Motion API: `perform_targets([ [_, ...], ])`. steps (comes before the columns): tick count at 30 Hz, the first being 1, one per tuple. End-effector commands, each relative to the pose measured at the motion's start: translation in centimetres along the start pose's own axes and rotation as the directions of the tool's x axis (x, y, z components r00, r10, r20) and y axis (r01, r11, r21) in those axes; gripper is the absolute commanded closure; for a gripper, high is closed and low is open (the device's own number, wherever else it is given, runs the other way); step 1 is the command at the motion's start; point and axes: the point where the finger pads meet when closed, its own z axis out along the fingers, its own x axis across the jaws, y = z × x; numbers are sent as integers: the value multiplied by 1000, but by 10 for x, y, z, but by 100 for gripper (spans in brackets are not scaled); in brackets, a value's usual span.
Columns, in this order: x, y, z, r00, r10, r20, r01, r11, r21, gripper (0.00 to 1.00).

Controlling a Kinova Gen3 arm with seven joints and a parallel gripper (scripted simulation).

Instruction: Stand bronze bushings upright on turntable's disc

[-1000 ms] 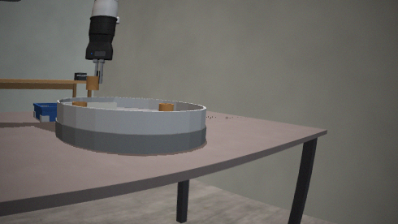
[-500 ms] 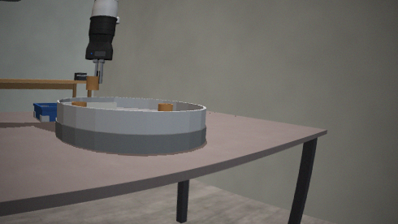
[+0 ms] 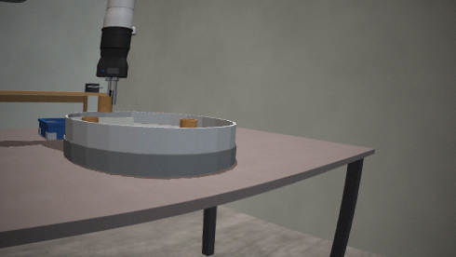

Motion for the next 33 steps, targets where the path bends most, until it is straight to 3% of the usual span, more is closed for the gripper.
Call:
perform_targets([
  [1,0,0,2,1000,-3,-1,3,1000,2,100],
  [33,1,-2,4,1000,-3,-1,3,1000,1,100],
])
